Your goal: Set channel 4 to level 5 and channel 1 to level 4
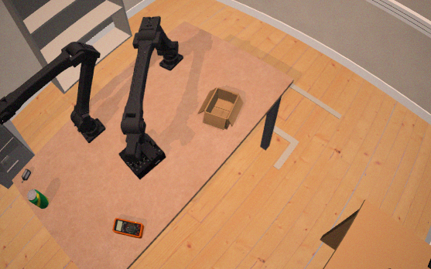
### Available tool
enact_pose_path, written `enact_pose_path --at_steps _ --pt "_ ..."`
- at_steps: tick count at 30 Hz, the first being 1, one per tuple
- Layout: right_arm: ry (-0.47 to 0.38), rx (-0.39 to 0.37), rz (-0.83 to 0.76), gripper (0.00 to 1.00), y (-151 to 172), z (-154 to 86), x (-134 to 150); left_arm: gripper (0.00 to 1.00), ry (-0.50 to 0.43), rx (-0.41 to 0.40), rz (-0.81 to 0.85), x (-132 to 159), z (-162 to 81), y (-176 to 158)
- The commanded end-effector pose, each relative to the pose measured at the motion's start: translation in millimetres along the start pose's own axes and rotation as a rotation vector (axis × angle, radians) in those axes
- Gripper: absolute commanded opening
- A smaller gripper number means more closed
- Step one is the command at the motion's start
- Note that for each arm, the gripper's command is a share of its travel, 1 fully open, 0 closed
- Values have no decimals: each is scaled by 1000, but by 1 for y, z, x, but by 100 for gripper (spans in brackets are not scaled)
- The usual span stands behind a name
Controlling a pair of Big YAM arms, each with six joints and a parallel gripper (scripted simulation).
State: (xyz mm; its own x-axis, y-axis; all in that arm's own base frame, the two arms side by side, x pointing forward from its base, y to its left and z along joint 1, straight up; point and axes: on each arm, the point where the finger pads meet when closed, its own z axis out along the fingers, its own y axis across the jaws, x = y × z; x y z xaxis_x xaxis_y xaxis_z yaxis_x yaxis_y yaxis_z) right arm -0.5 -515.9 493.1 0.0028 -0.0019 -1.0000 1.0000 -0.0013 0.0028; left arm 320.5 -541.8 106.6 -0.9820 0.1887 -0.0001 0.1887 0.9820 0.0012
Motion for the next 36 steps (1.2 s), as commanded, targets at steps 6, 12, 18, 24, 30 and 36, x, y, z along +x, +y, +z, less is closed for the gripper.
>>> enact_pose_path --at_steps 6,12,18,24,30,36 --pt "-76 -1 -13 100 0 6 -42 0 -24 30 17 -4 -12 -10" --pt "-76 -1 -13 100 0 6 -42 0 -24 30 17 -4 -12 -10" --pt "-76 -1 -13 100 0 6 -42 0 -24 29 17 -4 -11 -10" --pt "-76 -1 -13 100 0 6 -42 0 -15 20 17 -2 -3 -8" --pt "-76 -1 -13 100 0 6 -42 0 -3 6 17 1 6 -5" --pt "-76 -1 -13 100 0 6 -42 0 -2 5 17 -1 12 -6"
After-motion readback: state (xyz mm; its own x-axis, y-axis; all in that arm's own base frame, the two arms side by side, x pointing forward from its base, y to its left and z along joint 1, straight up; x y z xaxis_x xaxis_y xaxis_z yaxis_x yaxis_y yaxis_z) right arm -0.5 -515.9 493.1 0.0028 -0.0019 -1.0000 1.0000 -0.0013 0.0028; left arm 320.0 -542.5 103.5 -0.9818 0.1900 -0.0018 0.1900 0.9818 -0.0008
